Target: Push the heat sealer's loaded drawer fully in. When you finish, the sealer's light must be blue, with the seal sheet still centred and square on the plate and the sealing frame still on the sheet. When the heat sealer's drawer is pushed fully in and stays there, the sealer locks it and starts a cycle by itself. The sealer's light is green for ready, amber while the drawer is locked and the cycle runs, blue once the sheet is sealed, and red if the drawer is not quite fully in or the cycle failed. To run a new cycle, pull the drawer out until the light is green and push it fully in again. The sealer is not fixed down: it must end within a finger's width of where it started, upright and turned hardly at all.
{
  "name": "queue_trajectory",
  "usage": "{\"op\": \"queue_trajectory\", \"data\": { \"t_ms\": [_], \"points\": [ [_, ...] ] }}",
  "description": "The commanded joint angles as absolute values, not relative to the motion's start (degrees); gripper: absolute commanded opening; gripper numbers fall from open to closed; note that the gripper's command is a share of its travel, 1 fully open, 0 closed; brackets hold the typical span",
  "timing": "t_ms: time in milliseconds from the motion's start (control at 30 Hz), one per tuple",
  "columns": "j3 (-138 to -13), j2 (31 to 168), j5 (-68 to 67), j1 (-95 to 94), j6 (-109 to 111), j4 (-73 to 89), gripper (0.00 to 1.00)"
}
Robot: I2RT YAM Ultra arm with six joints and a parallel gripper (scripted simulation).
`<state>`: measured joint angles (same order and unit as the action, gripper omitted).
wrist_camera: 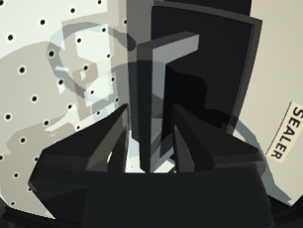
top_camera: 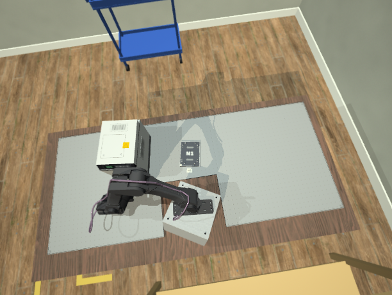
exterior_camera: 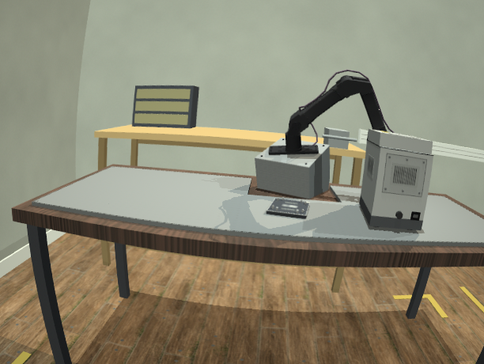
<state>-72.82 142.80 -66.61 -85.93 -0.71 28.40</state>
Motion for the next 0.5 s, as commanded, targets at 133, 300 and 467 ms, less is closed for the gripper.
{"op": "queue_trajectory", "data": {
  "t_ms": [133,300,467],
  "points": [
    [-74.71,141.58,-67.76,-86.91,-1.39,28.71,0.30],
    [-74.82,142.63,-67.73,-87.10,-1.71,29.34,0.30],
    [-75.20,142.68,-67.65,-87.59,-2.87,30.44,0.30]
  ]
}}
